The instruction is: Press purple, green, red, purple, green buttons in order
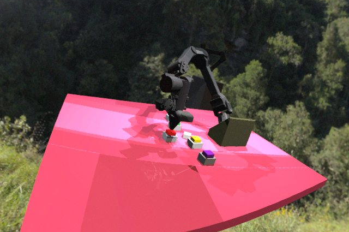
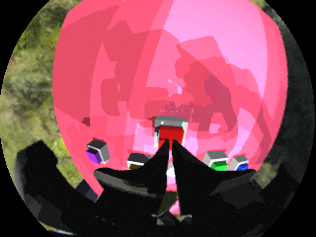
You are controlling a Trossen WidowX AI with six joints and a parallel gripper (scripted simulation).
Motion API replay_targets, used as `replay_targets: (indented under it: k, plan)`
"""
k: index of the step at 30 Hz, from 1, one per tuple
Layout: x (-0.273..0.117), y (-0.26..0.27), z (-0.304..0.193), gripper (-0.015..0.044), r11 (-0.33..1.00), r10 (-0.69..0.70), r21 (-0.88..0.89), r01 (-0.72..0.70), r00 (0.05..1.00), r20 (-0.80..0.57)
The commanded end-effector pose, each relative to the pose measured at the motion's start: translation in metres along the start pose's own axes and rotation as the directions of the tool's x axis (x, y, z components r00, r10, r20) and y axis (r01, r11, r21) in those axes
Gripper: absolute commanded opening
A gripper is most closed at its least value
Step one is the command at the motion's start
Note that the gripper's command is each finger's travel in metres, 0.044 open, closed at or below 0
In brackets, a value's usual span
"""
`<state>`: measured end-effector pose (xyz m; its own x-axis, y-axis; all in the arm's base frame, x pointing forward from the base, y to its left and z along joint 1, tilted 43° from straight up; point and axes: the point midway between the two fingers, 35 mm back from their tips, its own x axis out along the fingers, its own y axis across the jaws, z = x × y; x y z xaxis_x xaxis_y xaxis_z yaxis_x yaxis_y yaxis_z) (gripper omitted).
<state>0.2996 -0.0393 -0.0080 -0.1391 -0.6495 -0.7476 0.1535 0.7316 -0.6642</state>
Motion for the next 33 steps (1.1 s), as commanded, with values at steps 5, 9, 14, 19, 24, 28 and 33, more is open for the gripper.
replay_targets:
  k: [5, 9, 14, 19, 24, 28, 33]
  plan:
    - [0.014, -0.001, -0.002, 0.002, 1.0, -0.007, -0.009, 0.007, 1.0, -0.005]
    - [0.015, -0.001, -0.002, 0.002, 1.0, -0.007, -0.009, 0.007, 1.0, -0.005]
    - [0.015, -0.001, -0.002, 0.002, 1.0, -0.007, -0.009, 0.007, 1.0, -0.005]
    - [0.015, -0.001, -0.002, 0.002, 1.0, -0.007, -0.009, 0.007, 1.0, -0.005]
    - [0.015, -0.001, -0.002, 0.002, 1.0, -0.007, -0.009, 0.007, 1.0, -0.005]
    - [0.011, 0.0, -0.001, 0.002, 1.0, -0.002, -0.001, 0.002, 1.0, 0.0]
    - [-0.018, -0.001, -0.002, 0.002, 1.0, -0.006, -0.009, 0.006, 1.0, -0.005]
